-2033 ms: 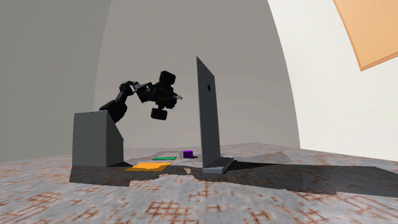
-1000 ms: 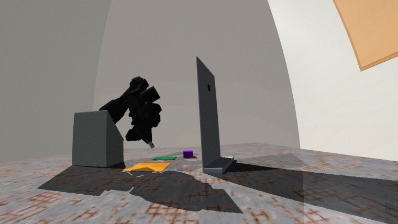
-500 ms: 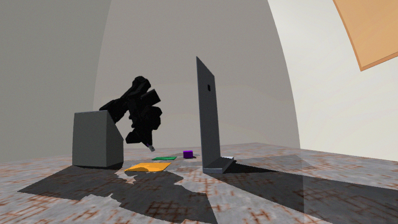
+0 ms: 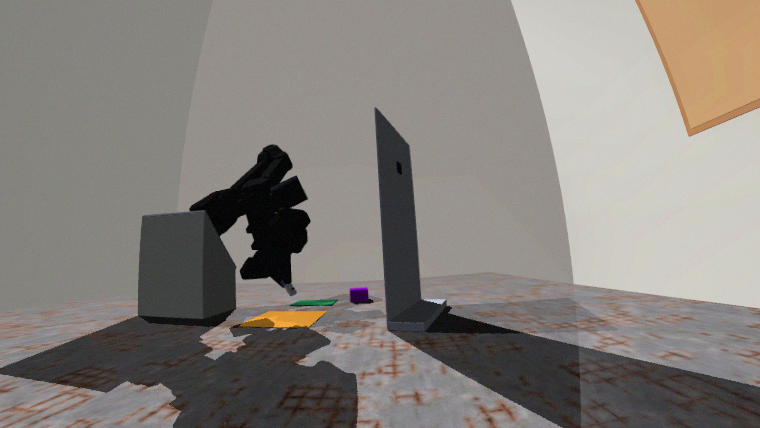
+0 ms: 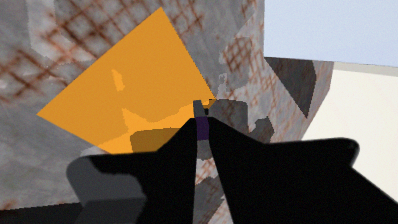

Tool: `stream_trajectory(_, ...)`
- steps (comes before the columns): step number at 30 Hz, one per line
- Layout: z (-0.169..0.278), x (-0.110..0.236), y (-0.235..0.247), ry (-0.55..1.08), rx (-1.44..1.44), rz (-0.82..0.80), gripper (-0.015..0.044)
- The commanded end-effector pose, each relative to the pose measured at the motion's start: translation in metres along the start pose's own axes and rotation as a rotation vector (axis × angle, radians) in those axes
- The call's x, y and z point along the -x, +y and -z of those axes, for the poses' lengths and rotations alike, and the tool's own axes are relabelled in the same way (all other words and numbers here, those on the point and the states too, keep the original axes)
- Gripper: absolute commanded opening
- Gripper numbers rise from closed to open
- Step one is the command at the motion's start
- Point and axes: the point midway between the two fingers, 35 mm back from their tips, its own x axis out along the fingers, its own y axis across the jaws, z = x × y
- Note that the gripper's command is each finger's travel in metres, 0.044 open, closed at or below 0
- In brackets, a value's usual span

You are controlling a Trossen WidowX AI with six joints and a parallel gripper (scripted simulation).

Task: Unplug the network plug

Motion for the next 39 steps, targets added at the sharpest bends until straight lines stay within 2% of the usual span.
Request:
stream_trajectory(1,0.0,-0.002,0.001,0.003,-0.005,0.002,0.0)
stream_trajectory(39,0.0,-0.022,0.017,0.001,-0.006,0.001,0.0)
